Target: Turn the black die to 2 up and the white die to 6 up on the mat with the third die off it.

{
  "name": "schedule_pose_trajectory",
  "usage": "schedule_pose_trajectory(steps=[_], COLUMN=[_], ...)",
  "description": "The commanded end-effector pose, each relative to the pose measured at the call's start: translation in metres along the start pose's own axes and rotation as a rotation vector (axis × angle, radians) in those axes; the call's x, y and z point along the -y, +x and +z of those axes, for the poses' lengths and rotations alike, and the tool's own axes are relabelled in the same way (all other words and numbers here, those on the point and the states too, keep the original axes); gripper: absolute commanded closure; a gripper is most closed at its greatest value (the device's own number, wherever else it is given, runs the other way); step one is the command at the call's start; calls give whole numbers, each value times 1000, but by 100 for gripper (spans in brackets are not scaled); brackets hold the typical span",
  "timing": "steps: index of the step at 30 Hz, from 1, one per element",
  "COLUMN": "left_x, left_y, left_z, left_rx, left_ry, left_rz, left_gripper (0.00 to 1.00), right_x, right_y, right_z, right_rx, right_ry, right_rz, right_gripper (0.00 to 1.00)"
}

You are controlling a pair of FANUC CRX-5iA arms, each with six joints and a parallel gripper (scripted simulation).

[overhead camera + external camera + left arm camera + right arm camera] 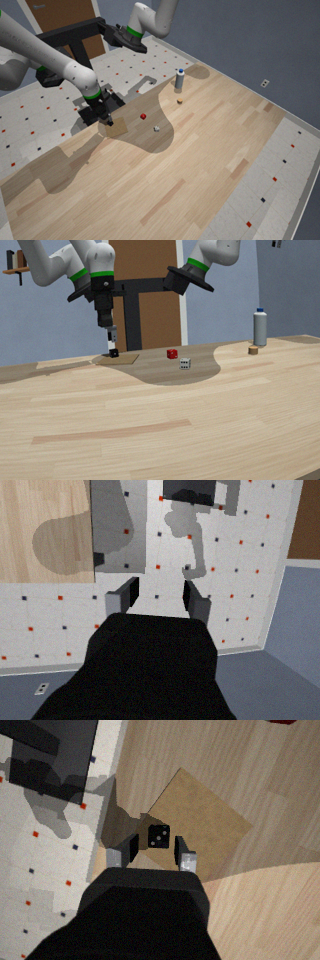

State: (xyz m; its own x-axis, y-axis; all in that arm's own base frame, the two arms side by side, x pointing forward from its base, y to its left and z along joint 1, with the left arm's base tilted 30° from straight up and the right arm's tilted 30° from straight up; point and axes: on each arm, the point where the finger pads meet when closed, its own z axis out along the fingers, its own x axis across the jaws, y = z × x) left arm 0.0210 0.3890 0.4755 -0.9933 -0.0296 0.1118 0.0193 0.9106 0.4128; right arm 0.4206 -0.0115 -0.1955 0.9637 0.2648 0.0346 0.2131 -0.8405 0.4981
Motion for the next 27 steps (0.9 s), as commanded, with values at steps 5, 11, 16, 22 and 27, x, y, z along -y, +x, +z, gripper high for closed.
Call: schedule_pose_trajectory(steps=[5, 11, 16, 22, 27], left_x=[0, 0, 0, 0, 0], left_y=[0, 0, 0, 0, 0], left_z=[-1, -1, -1, -1, -1], left_rx=[0, 0, 0, 0, 0], left_ry=[-2, -2, -2, -2, -2], left_rz=[0, 0, 0, 0, 0], left_gripper=[0, 0, 0, 0, 0], right_x=[0, 0, 0, 0, 0], right_y=[1, 1, 1, 1, 1], right_z=[11, 18, 21, 24, 25], right_rx=[-2, -2, -2, -2, -2], right_ry=[0, 0, 0, 0, 0], right_rz=[0, 0, 0, 0, 0], right_gripper=[13, 13, 13, 13, 13])
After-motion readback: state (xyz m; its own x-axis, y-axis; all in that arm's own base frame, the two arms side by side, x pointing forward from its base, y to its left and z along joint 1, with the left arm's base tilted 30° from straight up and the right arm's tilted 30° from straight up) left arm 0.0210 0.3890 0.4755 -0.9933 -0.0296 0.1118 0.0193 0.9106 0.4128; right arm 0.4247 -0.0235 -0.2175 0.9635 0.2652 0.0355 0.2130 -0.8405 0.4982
